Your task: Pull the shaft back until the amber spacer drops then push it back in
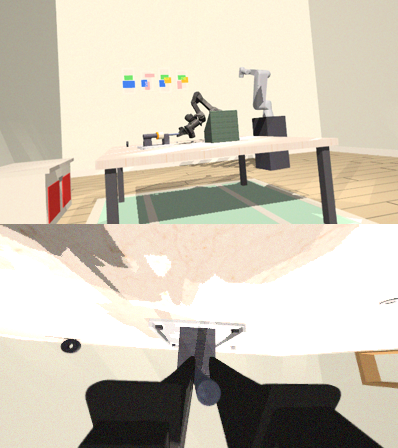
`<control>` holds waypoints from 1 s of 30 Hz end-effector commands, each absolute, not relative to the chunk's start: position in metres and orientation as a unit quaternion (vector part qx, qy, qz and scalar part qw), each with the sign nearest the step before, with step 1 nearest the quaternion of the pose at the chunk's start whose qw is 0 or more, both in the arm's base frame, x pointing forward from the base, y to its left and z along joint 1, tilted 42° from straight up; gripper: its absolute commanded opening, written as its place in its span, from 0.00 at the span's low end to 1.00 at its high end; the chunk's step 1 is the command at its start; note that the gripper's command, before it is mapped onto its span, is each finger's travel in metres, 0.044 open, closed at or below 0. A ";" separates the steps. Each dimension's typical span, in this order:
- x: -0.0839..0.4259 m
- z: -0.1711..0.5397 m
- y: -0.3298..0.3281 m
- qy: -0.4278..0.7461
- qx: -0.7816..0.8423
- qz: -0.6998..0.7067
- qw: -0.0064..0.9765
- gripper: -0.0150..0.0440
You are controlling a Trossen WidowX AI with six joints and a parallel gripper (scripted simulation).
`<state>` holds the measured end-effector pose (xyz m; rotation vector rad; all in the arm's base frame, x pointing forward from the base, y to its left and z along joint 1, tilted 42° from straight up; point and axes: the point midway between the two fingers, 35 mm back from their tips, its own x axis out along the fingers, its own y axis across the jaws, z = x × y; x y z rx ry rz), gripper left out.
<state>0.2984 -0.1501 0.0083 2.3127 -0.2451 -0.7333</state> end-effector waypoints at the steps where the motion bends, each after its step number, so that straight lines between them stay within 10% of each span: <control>1: 0.296 0.008 -0.149 -0.093 0.890 -0.283 0.346 0.25; 30: 0.295 0.008 -0.150 -0.095 0.890 -0.283 0.344 0.25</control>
